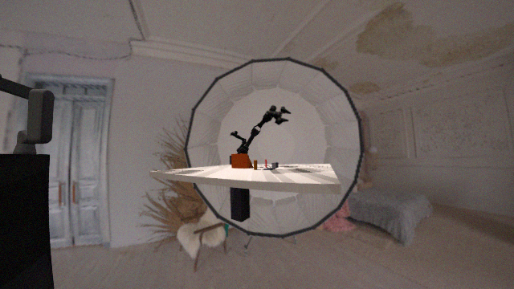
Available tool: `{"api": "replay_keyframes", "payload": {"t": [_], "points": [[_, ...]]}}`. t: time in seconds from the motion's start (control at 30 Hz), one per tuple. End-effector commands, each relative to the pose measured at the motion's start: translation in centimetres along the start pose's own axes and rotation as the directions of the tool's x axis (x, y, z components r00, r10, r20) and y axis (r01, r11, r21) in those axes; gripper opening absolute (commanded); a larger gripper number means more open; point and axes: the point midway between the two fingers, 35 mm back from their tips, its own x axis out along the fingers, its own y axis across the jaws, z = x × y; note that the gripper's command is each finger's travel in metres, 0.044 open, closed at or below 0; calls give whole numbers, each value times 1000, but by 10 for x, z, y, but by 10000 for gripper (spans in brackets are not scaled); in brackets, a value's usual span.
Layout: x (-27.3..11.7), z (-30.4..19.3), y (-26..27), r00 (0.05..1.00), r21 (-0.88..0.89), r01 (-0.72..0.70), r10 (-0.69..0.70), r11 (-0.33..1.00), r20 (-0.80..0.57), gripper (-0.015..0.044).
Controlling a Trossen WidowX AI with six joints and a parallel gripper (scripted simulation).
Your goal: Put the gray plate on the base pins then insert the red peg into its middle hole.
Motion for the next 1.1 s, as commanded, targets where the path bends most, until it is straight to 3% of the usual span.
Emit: {"api": "replay_keyframes", "payload": {"t": [0.0, 0.17, 0.33, 0.5, 0.67, 0.87, 1.07], "points": [[25, 17, 71, 973, 713, -164, 231, 681, 3, 440], [30, 33, 101, 940, 907, -171, 340, 385, 33, 440], [31, 51, 131, 890, 994, -105, 450, 43, 74, 440], [28, 72, 161, 822, 961, 42, 556, -274, 122, 440], [20, 96, 188, 735, 820, 255, 653, -513, 180, 440], [5, 128, 215, 608, 539, 552, 750, -636, 262, 440], [-16, 162, 236, 458, 202, 815, 818, -543, 348, 440]]}}
